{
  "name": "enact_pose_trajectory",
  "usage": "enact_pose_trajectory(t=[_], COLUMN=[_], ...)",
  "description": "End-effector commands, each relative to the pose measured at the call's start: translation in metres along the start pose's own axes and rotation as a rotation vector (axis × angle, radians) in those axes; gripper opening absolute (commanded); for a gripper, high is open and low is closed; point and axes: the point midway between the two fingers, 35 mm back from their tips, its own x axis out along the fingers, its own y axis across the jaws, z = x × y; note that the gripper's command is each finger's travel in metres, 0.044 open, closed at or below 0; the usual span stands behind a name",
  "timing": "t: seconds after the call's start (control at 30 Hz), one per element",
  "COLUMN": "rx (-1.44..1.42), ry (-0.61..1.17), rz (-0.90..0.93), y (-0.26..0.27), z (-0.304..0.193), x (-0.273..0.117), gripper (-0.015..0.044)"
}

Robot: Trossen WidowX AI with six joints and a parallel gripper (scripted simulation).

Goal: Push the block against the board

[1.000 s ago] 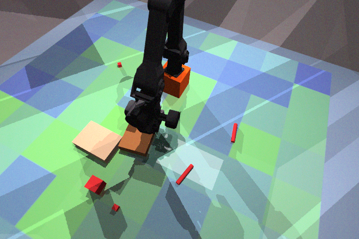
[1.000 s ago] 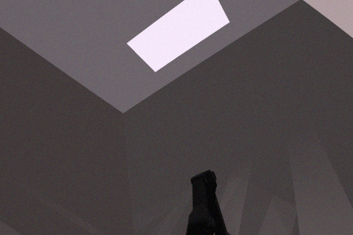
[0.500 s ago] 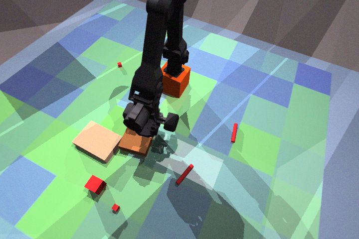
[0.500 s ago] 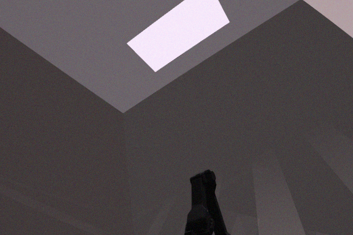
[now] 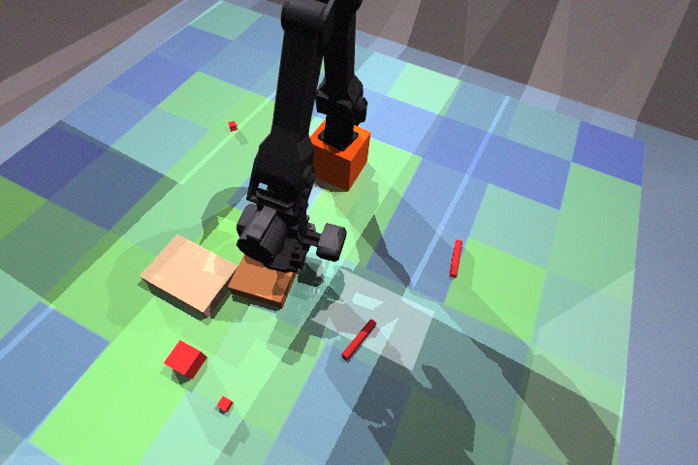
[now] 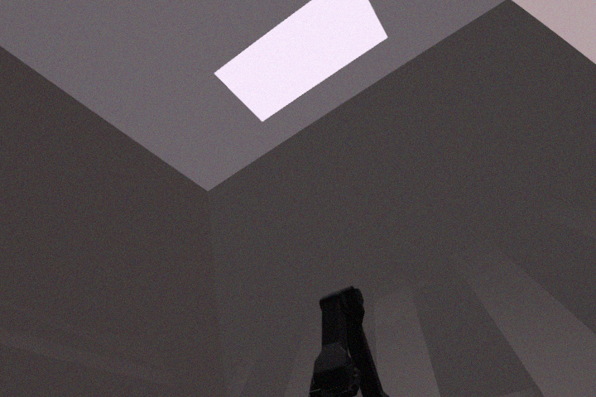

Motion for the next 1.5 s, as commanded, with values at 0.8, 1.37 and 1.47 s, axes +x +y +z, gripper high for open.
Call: enact_pose_trajectory(t=[0.8,1.37,1.47], rx=[0.002,0.002,0.002], ry=[-0.01,-0.011,-0.011], rz=[-0.001,-0.001,-0.001], y=[-0.001,-0.001,-0.001], z=[0.027,0.04,0.042], x=[-0.002,-0.002,-0.002], gripper=[0.0,0.0,0.0])
